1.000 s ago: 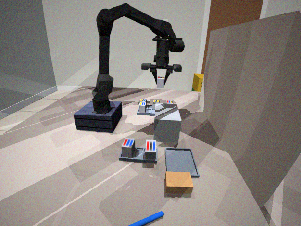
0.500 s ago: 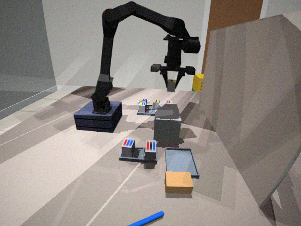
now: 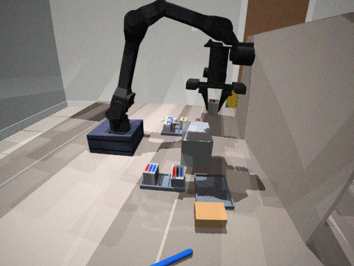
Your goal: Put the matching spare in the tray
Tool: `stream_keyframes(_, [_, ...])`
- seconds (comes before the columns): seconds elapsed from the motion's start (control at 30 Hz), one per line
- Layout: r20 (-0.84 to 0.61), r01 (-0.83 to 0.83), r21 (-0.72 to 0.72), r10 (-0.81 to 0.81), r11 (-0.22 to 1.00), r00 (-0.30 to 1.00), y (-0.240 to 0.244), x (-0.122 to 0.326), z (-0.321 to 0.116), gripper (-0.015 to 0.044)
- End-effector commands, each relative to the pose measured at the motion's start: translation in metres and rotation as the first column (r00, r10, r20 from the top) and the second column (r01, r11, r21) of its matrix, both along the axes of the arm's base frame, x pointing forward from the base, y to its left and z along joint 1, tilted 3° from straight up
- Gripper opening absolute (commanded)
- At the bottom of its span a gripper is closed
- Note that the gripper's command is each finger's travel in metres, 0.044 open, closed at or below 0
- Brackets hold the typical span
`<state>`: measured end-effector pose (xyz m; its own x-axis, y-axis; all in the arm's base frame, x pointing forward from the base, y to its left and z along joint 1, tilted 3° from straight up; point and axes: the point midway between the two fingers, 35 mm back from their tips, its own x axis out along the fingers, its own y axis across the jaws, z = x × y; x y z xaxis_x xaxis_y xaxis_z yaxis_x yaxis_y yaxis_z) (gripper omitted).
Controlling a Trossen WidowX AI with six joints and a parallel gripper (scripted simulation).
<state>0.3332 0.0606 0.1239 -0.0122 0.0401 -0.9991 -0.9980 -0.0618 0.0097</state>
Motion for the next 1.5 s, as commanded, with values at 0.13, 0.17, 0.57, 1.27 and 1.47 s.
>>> stream_keyframes(0.13, [0.011, -0.007, -0.005, 0.007, 1.0, 1.0, -0.048, 0.019, 0.001, 0.0])
stream_keyframes(0.17, [0.011, -0.011, -0.007, 0.011, 1.0, 1.0, -0.054, 0.021, 0.001, 0.0])
stream_keyframes(0.57, [0.01, -0.048, -0.023, 0.048, 0.999, 0.999, -0.135, 0.034, -0.002, 0.0])
stream_keyframes(1.27, [0.004, -0.074, -0.032, 0.075, 0.997, 0.997, -0.196, 0.032, -0.012, 0.0])
stream_keyframes(1.47, [0.004, -0.074, -0.032, 0.075, 0.997, 0.997, -0.196, 0.033, -0.018, 0.0])
